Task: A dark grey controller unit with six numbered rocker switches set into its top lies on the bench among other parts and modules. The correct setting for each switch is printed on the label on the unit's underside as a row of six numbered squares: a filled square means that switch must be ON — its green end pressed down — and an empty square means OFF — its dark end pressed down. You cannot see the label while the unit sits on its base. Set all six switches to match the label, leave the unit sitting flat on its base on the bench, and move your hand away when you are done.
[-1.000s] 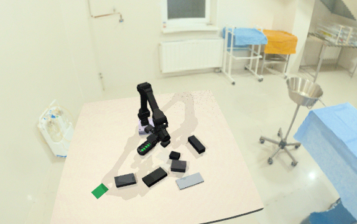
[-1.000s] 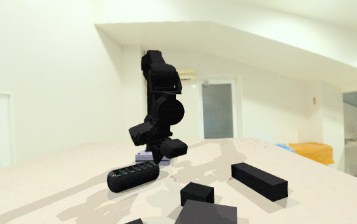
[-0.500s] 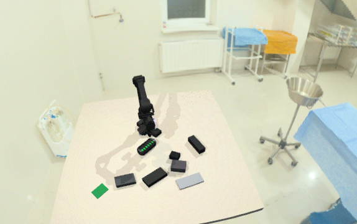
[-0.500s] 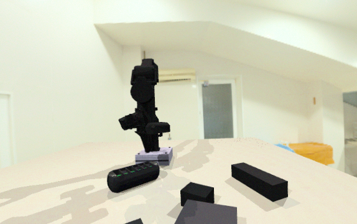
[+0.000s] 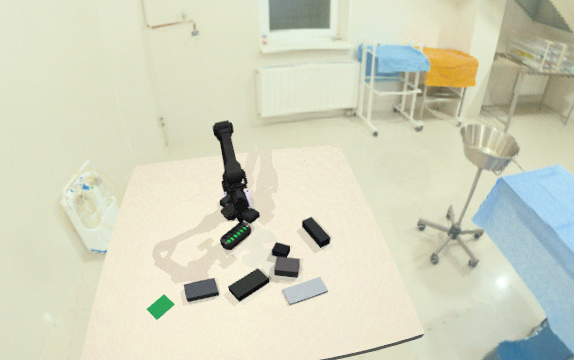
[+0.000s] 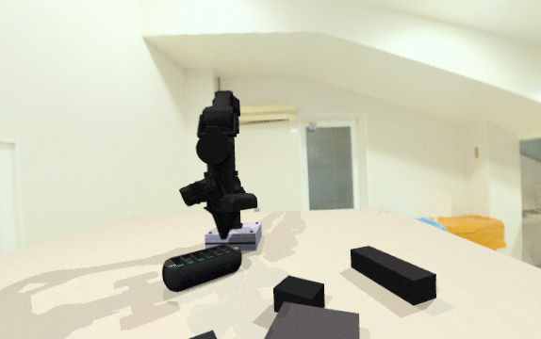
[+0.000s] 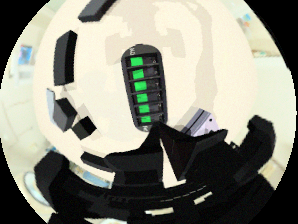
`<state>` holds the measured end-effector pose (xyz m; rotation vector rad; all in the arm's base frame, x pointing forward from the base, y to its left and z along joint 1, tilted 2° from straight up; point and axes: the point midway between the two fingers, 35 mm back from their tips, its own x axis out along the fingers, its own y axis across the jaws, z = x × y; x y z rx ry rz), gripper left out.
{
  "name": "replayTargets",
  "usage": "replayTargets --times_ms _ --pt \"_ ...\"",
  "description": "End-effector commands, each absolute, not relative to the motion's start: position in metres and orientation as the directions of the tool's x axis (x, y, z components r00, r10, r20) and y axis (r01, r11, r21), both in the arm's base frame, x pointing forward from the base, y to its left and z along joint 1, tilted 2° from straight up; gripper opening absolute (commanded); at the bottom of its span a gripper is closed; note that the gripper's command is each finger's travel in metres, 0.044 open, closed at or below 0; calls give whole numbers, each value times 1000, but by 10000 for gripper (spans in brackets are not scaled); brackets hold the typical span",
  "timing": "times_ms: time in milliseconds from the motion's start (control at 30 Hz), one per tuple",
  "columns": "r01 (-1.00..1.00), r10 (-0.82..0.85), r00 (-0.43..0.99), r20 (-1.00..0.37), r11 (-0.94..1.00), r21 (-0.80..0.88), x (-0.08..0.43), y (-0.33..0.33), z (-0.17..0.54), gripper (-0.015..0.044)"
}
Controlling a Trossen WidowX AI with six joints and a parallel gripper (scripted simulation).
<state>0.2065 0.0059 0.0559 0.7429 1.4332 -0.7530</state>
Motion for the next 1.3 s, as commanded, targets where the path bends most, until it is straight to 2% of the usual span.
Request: replayTargets --times_ms 0,1267 --pt "815 -4 -11 -1000 579 -12 203 6 47 0" --pt "816 -3 -12 -1000 578 -12 203 6 28 0"
